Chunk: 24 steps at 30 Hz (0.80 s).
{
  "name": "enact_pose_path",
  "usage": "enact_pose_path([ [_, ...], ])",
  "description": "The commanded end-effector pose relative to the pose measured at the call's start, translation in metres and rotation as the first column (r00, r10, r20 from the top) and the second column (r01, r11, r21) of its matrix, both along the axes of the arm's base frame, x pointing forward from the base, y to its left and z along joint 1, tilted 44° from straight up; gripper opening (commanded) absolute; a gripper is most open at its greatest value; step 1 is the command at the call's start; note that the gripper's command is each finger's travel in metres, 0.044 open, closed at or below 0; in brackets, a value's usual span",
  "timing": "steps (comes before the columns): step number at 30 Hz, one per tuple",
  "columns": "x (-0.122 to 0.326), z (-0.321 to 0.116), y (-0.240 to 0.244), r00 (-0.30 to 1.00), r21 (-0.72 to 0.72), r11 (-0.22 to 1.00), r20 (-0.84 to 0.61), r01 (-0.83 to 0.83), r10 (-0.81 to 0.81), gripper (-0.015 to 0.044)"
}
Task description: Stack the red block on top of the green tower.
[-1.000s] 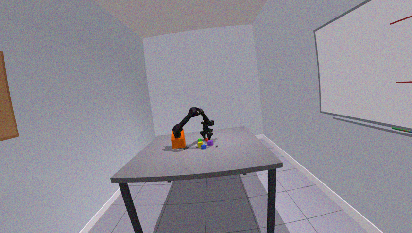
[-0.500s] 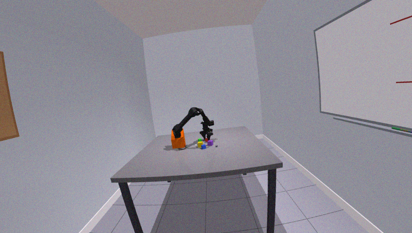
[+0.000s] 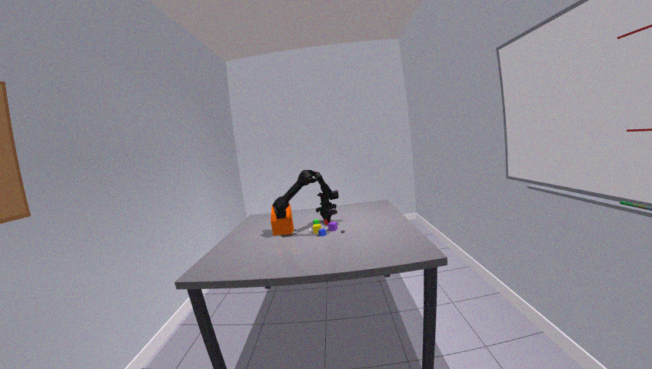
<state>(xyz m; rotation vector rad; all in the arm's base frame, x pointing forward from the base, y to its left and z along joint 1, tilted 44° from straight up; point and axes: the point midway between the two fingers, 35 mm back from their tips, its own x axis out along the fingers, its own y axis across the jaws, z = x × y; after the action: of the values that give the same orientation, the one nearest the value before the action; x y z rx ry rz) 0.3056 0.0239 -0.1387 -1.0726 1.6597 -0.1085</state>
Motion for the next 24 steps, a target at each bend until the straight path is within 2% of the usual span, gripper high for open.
enact_pose_path([
  [1, 0.0, 0.004, 0.004, 1.0, 0.0, 1.0, 0.002, 0.001, -0.001, 0.0],
  [24, -0.001, 0.085, 0.082, 1.0, 0.005, 1.0, 0.001, 0.001, -0.001, 0.0],
])
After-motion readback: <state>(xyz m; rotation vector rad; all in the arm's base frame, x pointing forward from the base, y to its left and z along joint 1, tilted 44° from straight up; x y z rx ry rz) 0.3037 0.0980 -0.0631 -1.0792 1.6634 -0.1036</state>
